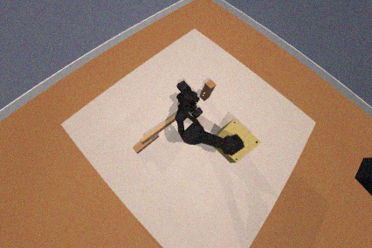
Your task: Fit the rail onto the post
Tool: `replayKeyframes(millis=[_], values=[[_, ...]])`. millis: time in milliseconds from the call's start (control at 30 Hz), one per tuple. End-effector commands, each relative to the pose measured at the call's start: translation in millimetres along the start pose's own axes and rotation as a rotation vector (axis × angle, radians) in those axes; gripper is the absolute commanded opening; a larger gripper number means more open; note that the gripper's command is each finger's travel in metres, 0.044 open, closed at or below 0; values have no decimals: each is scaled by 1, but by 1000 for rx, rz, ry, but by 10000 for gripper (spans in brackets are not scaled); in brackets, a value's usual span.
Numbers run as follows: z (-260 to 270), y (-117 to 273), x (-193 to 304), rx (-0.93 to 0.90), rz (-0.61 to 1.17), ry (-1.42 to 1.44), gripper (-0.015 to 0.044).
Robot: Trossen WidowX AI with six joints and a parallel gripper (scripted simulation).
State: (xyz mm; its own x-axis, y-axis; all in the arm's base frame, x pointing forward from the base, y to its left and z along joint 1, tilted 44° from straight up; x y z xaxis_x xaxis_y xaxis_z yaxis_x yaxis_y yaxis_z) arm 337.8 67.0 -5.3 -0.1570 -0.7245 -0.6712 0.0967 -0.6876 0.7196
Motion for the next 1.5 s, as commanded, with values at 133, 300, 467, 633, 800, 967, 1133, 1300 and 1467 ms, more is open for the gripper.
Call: replayKeyframes(millis=[133, 300, 467, 633, 800, 967, 1133, 1300, 1467], values=[[-2, 6, 0, 6, -3, 5, 0], [-3, 9, 0, 6, -3, 5, 0], [-4, 11, 0, 6, -3, 5, 0], [-5, 14, -1, 6, -3, 5, 0], [-6, 16, -1, 6, -2, 5, 0], [-7, 19, -1, 6, -2, 5, 0], [-7, 21, -1, 6, -2, 5, 0], [-7, 24, -1, 6, -2, 5, 0], [-7, 26, -1, 6, -2, 5, 0]])
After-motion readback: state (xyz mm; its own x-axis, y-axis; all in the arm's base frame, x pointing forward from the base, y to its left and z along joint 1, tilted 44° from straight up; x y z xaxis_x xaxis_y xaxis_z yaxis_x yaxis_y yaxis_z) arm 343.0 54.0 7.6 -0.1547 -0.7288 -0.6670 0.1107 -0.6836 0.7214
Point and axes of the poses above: the point midway between the two fingers, 35 mm back from their tips, its own y axis back along the fingers, its own z axis across the jaws, x = y × z, the point moved 8 cm from there along y, back along the fingers, and after that the axes turned 11 degrees about -y, right-handed, at the moved point
